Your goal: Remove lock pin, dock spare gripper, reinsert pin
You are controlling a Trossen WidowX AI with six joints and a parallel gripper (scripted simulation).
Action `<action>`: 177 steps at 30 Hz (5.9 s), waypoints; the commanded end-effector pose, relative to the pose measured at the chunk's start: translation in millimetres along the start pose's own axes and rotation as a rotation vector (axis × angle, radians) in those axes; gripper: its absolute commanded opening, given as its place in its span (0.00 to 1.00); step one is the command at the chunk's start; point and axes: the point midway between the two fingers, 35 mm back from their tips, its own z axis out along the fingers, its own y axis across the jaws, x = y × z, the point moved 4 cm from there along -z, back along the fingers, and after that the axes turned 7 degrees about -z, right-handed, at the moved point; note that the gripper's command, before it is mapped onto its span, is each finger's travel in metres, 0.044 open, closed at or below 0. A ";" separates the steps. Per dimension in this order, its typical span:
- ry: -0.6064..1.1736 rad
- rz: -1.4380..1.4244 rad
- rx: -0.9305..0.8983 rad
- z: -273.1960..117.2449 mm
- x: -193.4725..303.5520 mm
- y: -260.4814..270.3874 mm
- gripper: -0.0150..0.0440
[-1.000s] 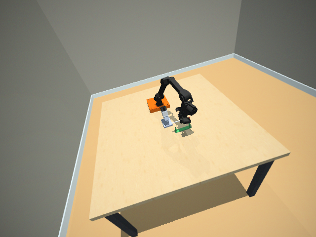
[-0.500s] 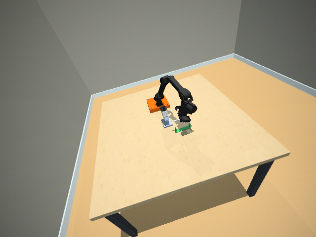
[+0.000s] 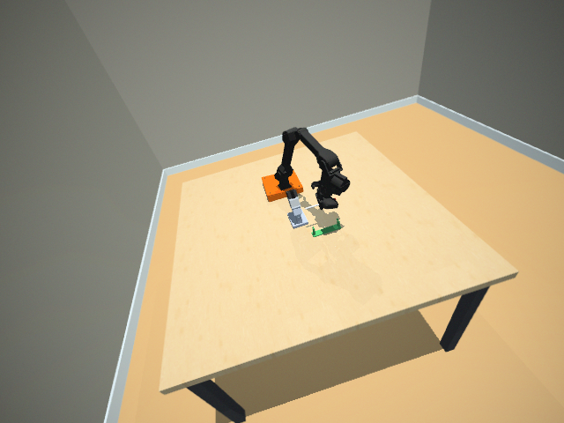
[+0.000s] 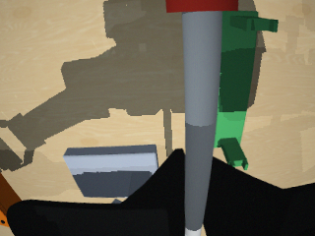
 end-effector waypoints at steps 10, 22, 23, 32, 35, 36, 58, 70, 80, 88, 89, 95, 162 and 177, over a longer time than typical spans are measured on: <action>-0.005 -0.001 0.000 -6.0 -6.9 38.9 0.25; -0.006 -0.003 -0.002 3.4 -12.0 54.4 0.25; -0.006 -0.003 -0.002 7.3 -13.1 54.1 0.25; -0.009 -0.003 -0.002 41.3 -22.8 53.8 0.25; -0.009 -0.002 0.001 44.5 -23.4 54.4 0.25; -0.009 -0.002 0.000 44.4 -22.7 54.4 0.25; -0.010 0.000 0.003 45.2 -7.0 55.6 0.25; -0.010 0.000 0.004 47.4 0.1 56.8 0.25; -0.010 0.000 0.003 49.0 6.2 56.8 0.25; -0.011 0.000 0.001 50.0 10.3 59.5 0.25; -0.011 0.000 0.001 50.2 10.8 59.5 0.25; -0.011 0.000 0.001 51.5 14.7 59.1 0.25; -0.018 0.001 -0.013 53.0 39.2 61.1 0.59; -0.014 -0.010 -0.026 19.5 24.4 61.6 0.59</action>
